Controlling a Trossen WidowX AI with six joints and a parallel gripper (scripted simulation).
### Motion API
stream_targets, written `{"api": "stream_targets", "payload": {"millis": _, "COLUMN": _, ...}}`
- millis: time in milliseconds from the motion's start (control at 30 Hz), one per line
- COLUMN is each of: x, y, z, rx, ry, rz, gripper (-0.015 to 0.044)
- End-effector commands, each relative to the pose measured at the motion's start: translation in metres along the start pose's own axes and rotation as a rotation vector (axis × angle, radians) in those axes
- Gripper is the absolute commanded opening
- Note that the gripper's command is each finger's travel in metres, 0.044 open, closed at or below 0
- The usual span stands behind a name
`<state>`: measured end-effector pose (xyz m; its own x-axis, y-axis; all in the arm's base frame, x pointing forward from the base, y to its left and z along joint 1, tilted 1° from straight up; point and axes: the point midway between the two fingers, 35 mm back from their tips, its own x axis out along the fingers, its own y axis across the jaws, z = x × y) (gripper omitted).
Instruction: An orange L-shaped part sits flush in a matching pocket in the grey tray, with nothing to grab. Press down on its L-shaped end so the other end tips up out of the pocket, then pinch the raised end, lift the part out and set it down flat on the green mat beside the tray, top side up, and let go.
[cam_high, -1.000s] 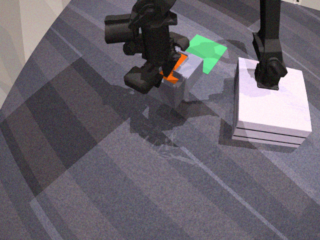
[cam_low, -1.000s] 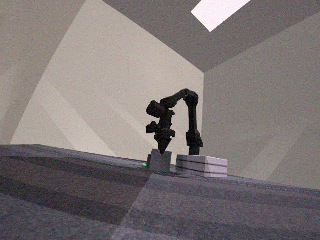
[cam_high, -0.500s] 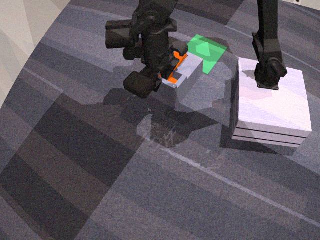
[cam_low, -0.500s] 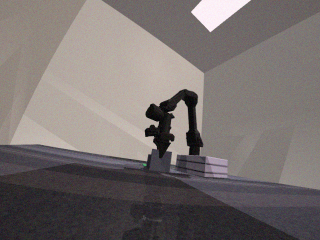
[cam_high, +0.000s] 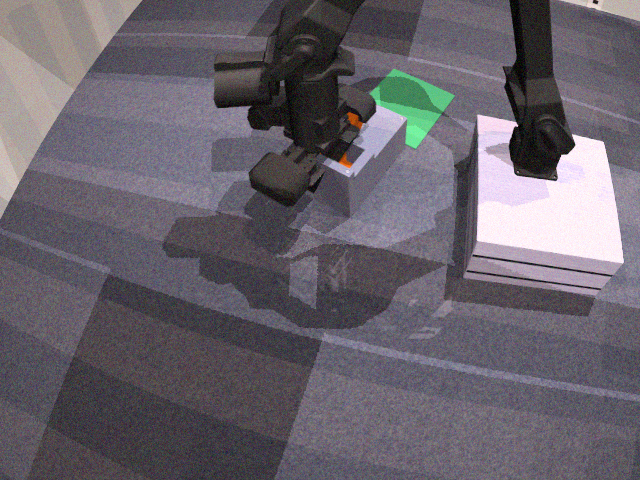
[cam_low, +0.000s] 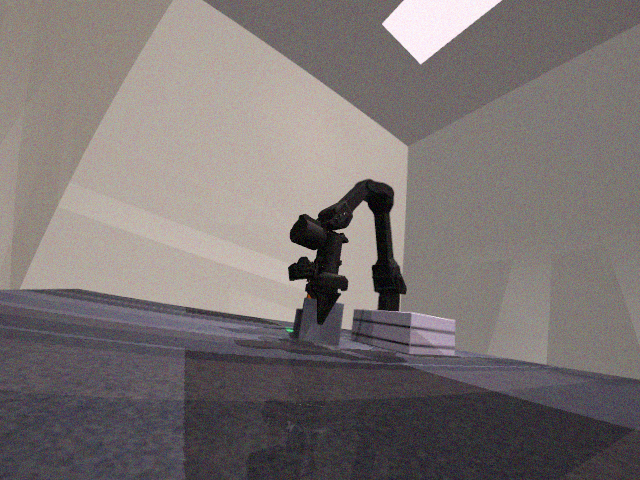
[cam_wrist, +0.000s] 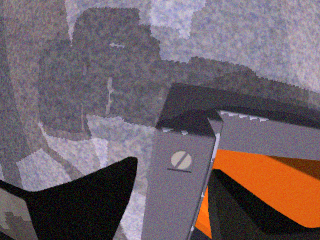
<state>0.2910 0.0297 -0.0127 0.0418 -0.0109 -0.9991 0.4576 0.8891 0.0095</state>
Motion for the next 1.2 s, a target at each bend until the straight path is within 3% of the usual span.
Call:
{"api": "stream_targets", "payload": {"millis": 0, "x": 0.002, "y": -0.002, "z": -0.002, "rx": 0.000, "ry": 0.005, "rz": -0.004, "gripper": 0.0180}}
{"api": "stream_targets", "payload": {"millis": 733, "x": -0.015, "y": 0.011, "z": -0.001, "rx": 0.000, "ry": 0.005, "rz": -0.003, "gripper": 0.0180}}
{"api": "stream_targets", "payload": {"millis": 967, "x": -0.105, "y": 0.000, "z": 0.000, "rx": 0.000, "ry": 0.005, "rz": -0.004, "gripper": 0.0180}}
{"api": "stream_targets", "payload": {"millis": 1167, "x": -0.108, "y": -0.001, "z": -0.001, "rx": 0.000, "ry": 0.005, "rz": -0.004, "gripper": 0.0180}}
